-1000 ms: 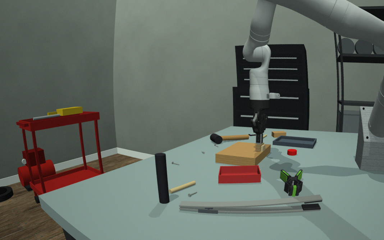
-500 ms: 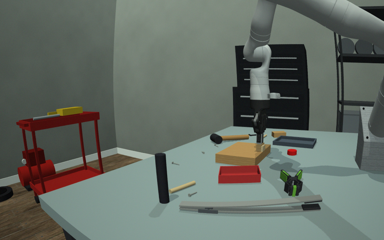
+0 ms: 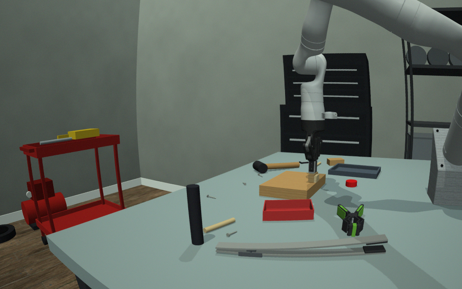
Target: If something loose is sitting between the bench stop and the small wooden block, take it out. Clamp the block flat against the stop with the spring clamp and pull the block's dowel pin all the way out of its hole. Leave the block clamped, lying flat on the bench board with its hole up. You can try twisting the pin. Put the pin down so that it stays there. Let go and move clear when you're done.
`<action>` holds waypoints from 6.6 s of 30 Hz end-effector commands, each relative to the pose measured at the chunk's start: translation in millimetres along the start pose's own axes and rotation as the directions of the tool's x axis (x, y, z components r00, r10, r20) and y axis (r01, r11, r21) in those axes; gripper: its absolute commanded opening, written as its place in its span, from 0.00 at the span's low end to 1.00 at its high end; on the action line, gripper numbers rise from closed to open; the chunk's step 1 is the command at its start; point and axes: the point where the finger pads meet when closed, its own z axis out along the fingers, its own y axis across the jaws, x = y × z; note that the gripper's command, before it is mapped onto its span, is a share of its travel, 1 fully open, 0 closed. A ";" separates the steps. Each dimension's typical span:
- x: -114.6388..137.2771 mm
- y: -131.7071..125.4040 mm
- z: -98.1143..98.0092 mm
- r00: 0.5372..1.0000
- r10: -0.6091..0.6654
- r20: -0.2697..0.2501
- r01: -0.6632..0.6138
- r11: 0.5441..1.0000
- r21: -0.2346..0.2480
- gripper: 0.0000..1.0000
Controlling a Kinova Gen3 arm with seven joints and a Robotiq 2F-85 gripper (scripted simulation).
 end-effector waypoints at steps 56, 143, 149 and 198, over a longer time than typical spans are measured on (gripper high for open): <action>-2.3 -1.7 1.6 1.000 -0.003 0.011 0.003 1.000 0.006 0.10; -2.2 -1.7 -19.2 1.000 -0.003 0.011 0.003 1.000 0.006 0.34; -2.1 -1.8 -27.0 1.000 -0.003 0.011 0.003 1.000 0.006 0.34; -1.9 -1.8 -48.4 1.000 -0.003 0.011 0.003 1.000 0.006 0.34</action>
